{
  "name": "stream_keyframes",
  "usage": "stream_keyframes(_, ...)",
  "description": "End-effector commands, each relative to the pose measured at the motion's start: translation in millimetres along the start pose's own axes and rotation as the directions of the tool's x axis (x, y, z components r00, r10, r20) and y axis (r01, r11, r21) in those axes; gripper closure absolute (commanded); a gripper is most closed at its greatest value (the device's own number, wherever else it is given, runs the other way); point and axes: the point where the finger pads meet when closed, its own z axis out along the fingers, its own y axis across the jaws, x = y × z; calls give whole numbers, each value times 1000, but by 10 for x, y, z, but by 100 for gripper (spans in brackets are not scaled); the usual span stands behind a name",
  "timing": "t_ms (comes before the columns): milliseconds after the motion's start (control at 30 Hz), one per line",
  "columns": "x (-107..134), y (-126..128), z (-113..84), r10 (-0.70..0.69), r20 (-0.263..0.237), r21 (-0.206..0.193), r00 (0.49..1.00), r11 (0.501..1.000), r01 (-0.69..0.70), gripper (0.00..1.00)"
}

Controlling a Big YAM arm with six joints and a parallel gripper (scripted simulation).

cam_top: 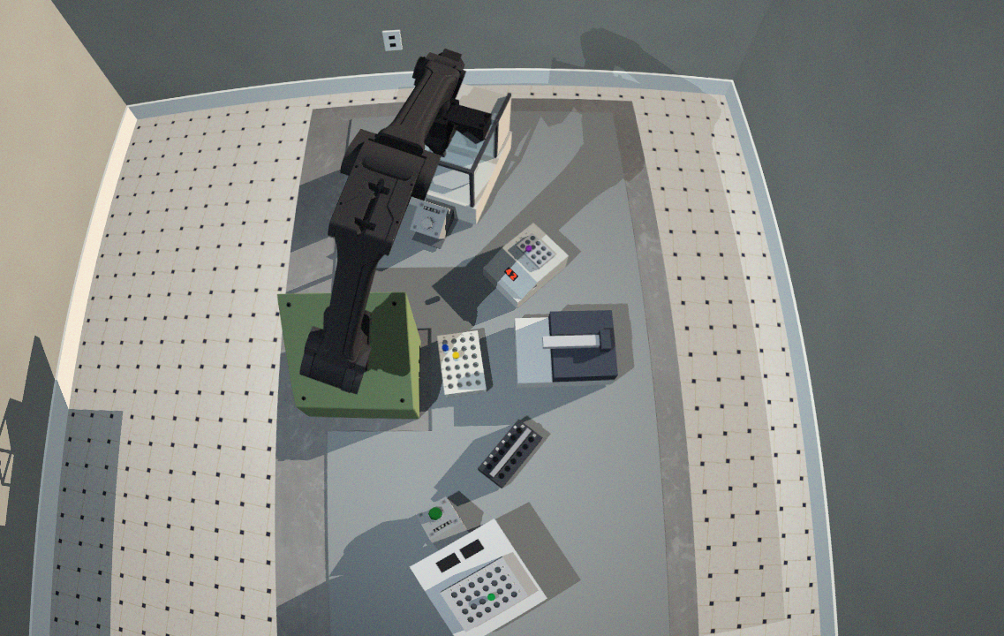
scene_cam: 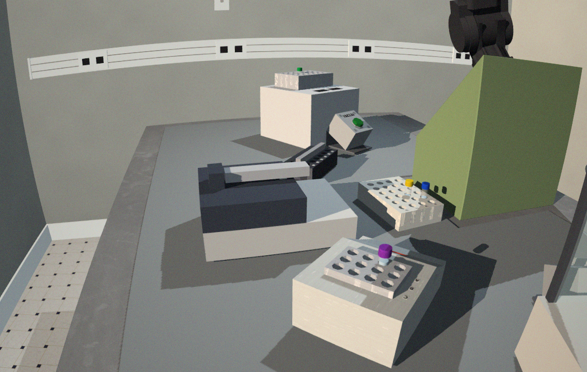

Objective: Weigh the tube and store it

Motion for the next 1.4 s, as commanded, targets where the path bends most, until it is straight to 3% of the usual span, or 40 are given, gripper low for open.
stream_keyframes(0, -5, 14, -145, 16, 5, -36, 1000, 999, -15, 94)
stream_keyframes(167, -9, -38, -141, 15, 4, -34, 1000, 999, -15, 94)
stream_keyframes(200, -14, -77, -140, 11, 6, -19, 1000, 1000, -11, 94)
stream_keyframes(233, -14, 43, -124, 9, 0, -33, 1000, 999, -9, 94)
stream_keyframes(267, -13, -82, -130, 11, 6, -15, 1000, 1000, -10, 94)
stream_keyframes(1367, -13, -82, -130, 11, 6, -15, 1000, 1000, -10, 94)
